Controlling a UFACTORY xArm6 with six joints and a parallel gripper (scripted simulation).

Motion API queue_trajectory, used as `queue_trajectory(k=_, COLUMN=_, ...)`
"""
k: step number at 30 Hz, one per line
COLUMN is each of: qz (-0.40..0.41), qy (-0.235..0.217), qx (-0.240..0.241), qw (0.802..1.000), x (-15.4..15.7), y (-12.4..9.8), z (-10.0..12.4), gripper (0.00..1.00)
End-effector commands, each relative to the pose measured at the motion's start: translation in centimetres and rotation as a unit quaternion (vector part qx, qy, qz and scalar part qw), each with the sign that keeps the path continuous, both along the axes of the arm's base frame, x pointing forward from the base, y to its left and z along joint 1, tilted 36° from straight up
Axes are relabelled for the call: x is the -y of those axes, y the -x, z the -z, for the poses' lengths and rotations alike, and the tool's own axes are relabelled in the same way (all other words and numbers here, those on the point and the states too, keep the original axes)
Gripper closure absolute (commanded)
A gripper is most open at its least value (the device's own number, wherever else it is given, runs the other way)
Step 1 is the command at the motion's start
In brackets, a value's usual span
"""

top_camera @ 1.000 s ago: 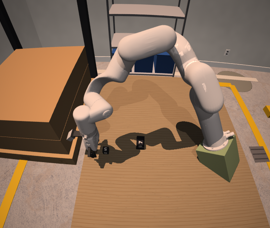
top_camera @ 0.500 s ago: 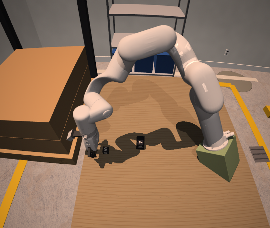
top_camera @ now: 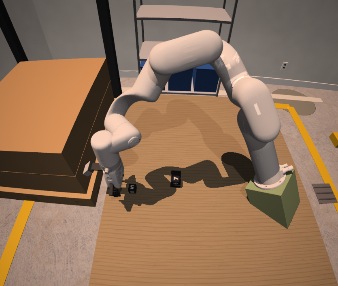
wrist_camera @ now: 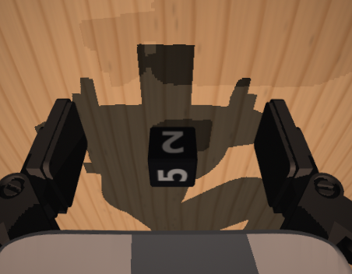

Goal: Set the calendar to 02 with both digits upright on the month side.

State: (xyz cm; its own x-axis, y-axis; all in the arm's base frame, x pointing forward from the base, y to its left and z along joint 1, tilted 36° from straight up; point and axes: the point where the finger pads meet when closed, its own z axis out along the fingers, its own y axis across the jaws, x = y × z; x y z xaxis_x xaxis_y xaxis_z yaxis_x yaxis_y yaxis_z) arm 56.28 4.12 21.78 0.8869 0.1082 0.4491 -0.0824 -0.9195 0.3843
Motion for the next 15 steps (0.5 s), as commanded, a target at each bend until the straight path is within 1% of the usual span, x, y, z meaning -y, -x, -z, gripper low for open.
queue_trajectory(k=1, qz=-0.001, qy=-0.001, qx=0.002, qw=1.0, x=-0.7, y=0.7, z=-1.6, gripper=0.0)
queue_trajectory(k=3, qz=-0.001, qy=-0.001, qx=0.002, qw=1.0, x=-0.7, y=0.7, z=-1.6, gripper=0.0)
queue_trajectory(k=10, qz=-0.001, qy=-0.001, qx=0.002, qw=1.0, x=-1.8, y=2.0, z=-3.9, gripper=0.0)
queue_trajectory(k=15, qz=-0.001, qy=-0.001, qx=0.002, qw=1.0, x=-2.0, y=2.3, z=-4.4, gripper=0.0)
